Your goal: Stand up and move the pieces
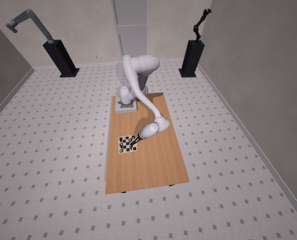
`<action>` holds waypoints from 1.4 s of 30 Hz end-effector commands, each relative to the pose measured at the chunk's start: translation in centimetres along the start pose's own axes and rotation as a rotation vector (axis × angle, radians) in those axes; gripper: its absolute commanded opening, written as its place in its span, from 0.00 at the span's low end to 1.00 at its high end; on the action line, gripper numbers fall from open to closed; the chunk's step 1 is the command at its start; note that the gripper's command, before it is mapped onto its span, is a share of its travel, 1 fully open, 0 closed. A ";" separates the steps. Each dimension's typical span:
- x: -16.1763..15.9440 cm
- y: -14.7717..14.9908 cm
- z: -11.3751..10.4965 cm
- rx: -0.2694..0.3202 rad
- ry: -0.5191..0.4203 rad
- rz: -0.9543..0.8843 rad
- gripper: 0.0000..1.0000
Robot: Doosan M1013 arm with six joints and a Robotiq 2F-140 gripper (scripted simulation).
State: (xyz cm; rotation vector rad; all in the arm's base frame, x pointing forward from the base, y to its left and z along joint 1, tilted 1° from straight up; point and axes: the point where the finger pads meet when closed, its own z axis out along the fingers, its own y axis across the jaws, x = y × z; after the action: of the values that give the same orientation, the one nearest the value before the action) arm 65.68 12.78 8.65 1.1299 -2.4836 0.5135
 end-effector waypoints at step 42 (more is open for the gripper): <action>0.3 -5.0 4.8 -0.291 -0.421 0.395 0.20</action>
State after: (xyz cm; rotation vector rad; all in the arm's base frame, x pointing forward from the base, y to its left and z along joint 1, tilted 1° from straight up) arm 68.48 7.27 5.53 0.6873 -3.0403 -0.0029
